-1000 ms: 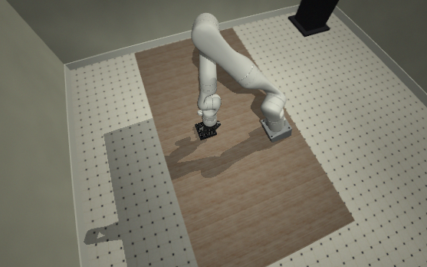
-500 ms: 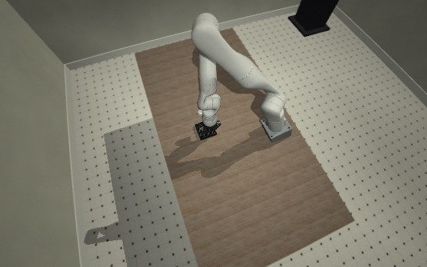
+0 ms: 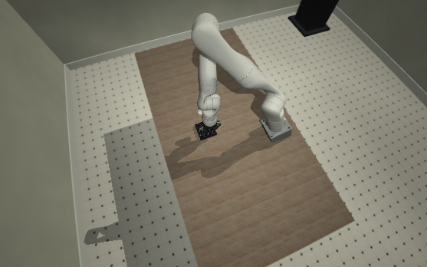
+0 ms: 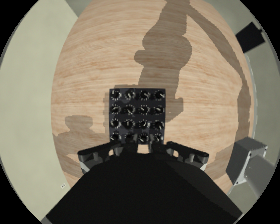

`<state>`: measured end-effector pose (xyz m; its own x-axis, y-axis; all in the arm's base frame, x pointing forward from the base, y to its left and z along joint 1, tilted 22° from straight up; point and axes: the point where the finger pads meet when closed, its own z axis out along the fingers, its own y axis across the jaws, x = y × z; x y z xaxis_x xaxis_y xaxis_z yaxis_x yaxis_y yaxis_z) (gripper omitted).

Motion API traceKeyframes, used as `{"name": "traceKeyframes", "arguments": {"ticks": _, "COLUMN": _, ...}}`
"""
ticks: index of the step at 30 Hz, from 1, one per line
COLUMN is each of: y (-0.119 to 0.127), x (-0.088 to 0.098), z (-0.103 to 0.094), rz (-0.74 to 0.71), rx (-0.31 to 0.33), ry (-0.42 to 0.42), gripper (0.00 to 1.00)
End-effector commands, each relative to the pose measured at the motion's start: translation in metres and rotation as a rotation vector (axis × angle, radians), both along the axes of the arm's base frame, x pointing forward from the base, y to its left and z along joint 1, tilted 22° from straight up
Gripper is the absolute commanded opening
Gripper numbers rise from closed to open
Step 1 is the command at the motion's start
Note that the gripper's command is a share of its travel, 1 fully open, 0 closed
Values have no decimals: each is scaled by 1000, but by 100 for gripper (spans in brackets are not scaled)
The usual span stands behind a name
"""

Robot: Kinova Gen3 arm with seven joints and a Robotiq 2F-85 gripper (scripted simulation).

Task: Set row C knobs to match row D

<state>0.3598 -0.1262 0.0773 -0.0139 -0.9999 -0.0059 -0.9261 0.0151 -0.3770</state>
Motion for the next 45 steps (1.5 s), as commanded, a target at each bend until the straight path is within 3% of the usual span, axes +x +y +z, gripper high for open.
{"name": "traceKeyframes", "arguments": {"ticks": 1, "y": -3, "x": -1, "z": 0, "rz": -4, "rx": -8, "ry": 1, "gripper": 19}}
{"name": "traceKeyframes", "arguments": {"ticks": 12, "y": -3, "x": -2, "z": 2, "rz": -3, "rx": -8, "ry": 1, "gripper": 19}}
{"name": "traceKeyframes", "arguments": {"ticks": 45, "y": -2, "x": -14, "z": 35, "rz": -4, "rx": -7, "ry": 0, "gripper": 19}}
